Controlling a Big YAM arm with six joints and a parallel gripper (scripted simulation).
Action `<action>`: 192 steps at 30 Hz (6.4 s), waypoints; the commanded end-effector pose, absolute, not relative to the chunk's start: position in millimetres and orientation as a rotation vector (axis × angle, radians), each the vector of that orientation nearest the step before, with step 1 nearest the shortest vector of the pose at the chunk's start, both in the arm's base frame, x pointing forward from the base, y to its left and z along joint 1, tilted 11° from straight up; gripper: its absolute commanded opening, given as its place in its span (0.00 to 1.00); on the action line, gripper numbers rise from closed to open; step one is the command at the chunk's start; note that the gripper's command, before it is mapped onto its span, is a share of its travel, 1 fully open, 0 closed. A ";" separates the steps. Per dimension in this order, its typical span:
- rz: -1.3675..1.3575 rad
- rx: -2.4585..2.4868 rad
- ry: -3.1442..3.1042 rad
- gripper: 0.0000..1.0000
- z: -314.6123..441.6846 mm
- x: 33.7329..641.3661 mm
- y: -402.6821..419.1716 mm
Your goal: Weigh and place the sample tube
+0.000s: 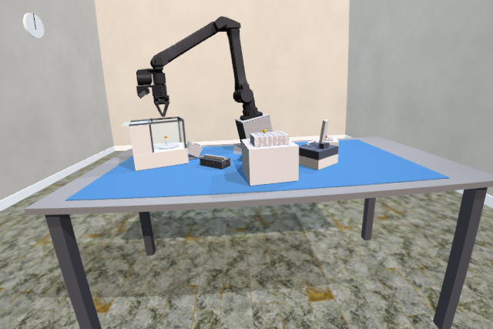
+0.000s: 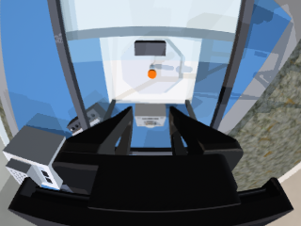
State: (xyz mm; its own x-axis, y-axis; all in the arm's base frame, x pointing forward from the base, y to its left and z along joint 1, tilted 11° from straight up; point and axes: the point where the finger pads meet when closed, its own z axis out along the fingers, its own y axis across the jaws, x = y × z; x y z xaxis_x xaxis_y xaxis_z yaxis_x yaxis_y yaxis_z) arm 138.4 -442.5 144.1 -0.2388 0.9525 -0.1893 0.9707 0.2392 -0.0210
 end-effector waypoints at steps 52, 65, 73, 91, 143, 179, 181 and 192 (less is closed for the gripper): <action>-0.211 1.844 2.360 0.36 64.6 136.2 -460.3; -0.229 1.833 2.337 0.36 68.0 142.7 -469.5; -0.229 1.833 2.337 0.36 68.0 142.7 -469.5; -0.229 1.833 2.337 0.36 68.0 142.7 -469.5; -0.217 1.840 2.354 0.36 37.8 136.8 -466.3; -0.216 1.840 2.354 0.36 39.1 136.7 -465.7; -0.216 1.840 2.354 0.36 39.1 136.7 -465.7; -0.216 1.841 2.354 0.09 39.1 136.7 -465.7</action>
